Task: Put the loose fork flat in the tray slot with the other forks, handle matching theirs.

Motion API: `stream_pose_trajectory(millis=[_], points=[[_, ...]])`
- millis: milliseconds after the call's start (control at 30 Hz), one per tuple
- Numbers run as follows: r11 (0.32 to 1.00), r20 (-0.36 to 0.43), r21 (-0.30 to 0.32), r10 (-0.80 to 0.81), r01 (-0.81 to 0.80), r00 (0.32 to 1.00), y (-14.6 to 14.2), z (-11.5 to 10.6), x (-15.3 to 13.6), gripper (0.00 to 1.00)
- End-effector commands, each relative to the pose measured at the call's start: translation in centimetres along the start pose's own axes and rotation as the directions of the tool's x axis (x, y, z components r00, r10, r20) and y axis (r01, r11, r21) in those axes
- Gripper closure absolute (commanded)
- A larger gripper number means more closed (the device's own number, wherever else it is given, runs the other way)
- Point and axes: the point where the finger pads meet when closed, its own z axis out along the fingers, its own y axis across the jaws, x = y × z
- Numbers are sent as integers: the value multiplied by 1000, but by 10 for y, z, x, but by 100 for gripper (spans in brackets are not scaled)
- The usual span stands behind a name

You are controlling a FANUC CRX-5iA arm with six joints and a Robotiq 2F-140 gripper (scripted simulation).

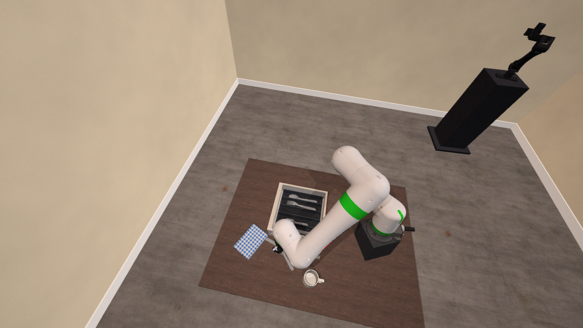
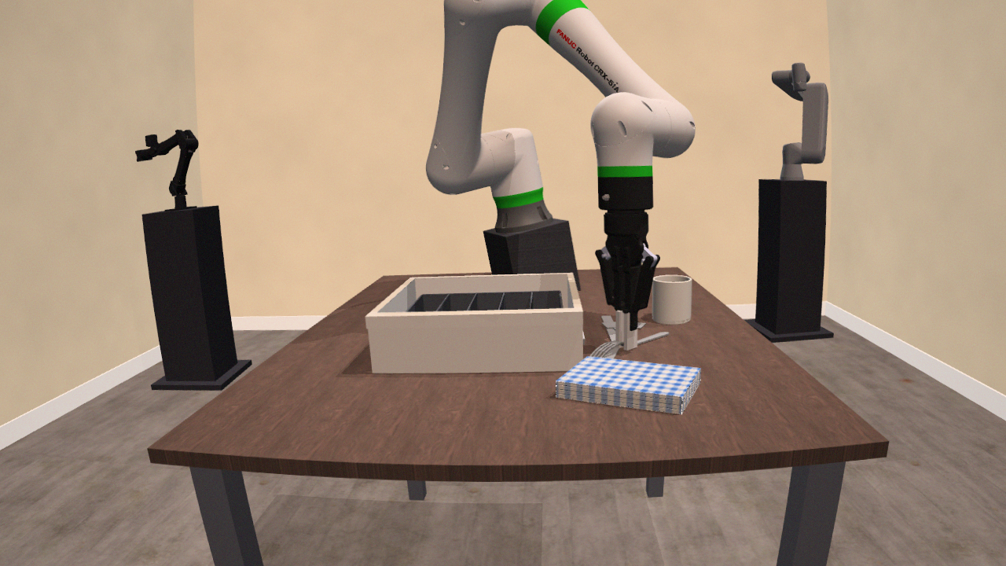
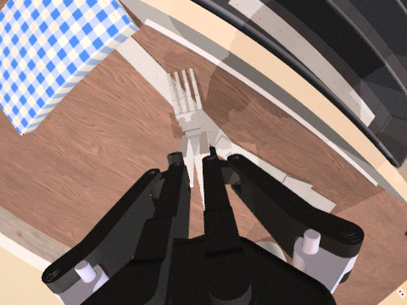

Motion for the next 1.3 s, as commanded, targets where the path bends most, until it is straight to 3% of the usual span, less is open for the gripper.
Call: stream_pose_trajectory(millis=[0, 900, 1267], points=[[1000, 0, 0, 0, 0, 1000, 0, 0, 0, 99], [1000, 0, 0, 0, 0, 1000, 0, -1, 0, 99], [1000, 0, 0, 0, 0, 1000, 0, -22, 0, 99]])
